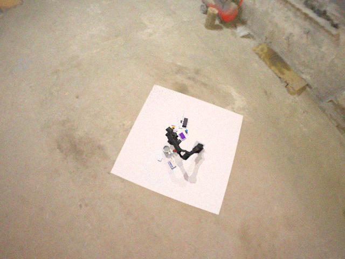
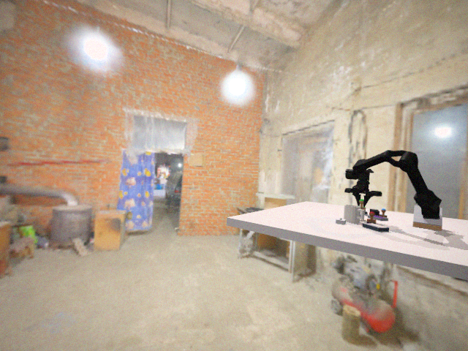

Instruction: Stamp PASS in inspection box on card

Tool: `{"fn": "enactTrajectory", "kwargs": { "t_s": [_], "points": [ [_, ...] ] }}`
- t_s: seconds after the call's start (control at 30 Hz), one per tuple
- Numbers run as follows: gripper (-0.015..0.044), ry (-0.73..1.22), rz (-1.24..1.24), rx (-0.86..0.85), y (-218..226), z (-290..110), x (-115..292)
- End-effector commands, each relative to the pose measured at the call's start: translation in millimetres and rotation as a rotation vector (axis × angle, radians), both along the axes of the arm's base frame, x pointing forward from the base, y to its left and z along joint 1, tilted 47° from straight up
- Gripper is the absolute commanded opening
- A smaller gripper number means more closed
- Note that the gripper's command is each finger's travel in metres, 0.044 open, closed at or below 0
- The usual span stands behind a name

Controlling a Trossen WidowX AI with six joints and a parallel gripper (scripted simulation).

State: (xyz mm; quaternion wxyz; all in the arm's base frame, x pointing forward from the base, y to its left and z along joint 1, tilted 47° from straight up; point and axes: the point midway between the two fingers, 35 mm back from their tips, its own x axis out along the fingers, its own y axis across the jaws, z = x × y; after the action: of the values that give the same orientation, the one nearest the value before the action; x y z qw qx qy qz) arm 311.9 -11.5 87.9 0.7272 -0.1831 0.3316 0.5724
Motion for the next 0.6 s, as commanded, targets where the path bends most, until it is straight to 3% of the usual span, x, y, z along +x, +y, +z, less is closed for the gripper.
{"fn": "enactTrajectory", "kwargs": {
  "t_s": [0.0,0.57],
  "points": [
    [0.0000,0.003,-0.004,0.005,2.8,-1.9,-0.5],
    [0.0000,0.002,-0.004,0.006,10.9,-9.7,0.9]
  ]
}}
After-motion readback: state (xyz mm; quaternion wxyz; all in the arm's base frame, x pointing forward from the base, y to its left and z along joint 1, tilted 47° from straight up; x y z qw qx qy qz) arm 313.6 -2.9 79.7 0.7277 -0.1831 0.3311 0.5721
